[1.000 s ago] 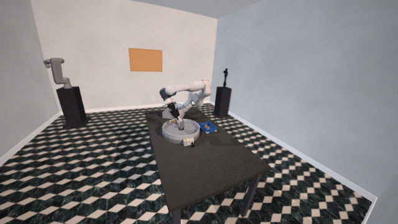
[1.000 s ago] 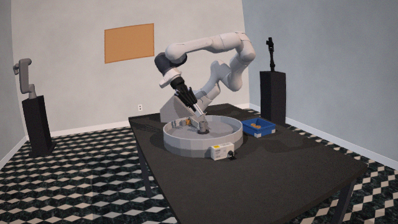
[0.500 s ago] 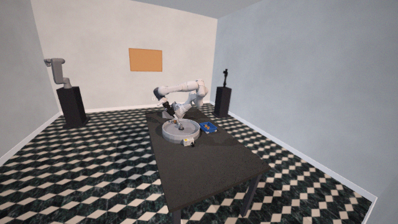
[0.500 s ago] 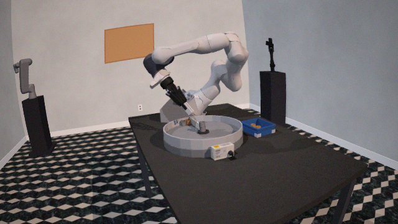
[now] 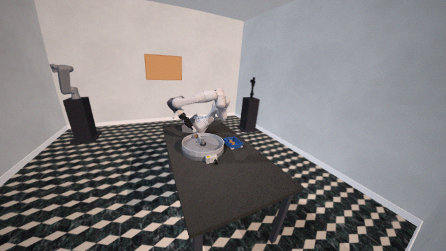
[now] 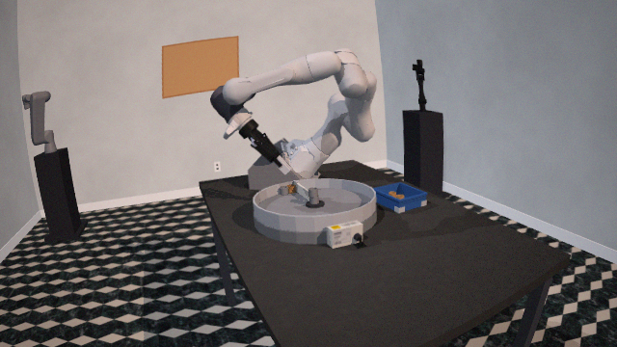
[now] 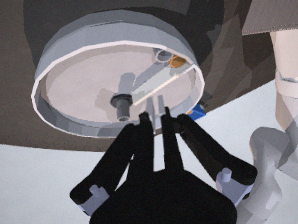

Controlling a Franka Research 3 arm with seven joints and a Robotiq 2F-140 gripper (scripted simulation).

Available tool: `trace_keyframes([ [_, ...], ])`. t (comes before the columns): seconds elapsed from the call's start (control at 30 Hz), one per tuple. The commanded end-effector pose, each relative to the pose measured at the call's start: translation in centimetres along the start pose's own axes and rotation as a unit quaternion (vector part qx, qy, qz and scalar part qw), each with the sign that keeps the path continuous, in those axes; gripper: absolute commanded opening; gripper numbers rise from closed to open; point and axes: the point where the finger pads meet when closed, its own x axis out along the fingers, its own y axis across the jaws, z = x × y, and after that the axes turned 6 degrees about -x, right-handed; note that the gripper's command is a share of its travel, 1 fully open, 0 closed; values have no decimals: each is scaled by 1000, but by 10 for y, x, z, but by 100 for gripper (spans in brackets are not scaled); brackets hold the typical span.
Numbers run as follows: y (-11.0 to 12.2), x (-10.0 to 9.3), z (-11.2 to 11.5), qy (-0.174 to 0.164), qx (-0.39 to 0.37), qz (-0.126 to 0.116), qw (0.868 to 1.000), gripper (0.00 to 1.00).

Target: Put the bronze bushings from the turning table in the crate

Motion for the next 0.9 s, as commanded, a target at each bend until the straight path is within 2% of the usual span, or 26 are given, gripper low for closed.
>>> trace_keyframes([
  [0.0, 17, -6, -8, -6, -79, 27, 996, 6],
  [0.1, 22, -9, -12, -7, -87, 34, 996, 6],
  [0.87, 22, -9, -12, -7, -87, 34, 996, 6],
])
